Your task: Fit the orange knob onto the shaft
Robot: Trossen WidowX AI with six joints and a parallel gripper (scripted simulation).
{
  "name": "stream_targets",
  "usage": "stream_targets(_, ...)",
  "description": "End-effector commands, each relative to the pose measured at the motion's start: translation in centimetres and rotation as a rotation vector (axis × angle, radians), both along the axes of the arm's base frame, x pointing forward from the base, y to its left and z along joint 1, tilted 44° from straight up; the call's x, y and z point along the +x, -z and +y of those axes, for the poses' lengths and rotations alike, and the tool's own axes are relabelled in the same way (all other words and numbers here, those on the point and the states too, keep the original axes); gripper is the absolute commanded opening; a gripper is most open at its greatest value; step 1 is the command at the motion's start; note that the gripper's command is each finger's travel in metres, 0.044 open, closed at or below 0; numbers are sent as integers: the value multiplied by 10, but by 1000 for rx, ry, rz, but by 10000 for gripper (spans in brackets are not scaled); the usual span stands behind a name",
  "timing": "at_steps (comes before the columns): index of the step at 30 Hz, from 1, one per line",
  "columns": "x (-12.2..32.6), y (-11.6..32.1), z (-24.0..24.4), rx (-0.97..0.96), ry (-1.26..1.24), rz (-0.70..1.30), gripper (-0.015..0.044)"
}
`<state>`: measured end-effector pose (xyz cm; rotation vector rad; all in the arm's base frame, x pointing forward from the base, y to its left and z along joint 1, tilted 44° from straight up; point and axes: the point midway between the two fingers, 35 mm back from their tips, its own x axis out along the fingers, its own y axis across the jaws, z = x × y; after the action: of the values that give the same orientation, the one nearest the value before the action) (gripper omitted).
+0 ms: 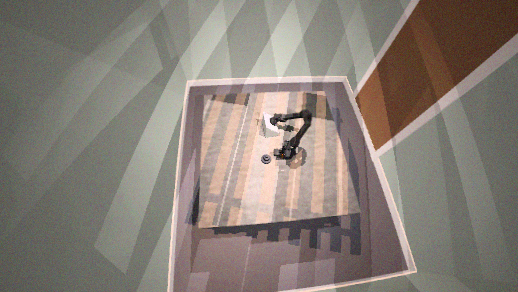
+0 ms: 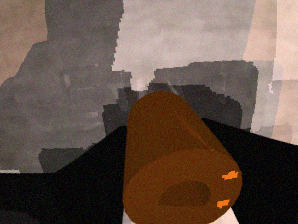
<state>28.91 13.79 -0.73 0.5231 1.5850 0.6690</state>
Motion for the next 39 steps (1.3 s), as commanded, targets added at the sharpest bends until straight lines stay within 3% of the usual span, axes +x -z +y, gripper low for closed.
stream_targets(1, 4, -6, -5, 1, 3, 1, 33)
stream_targets(3, 8, -15, -12, -2, 4, 0, 0)
stream_targets(22, 21, -109, -84, -2, 3, 1, 0)
stream_targets(39, 32, -82, -101, -6, 4, 0, 0)
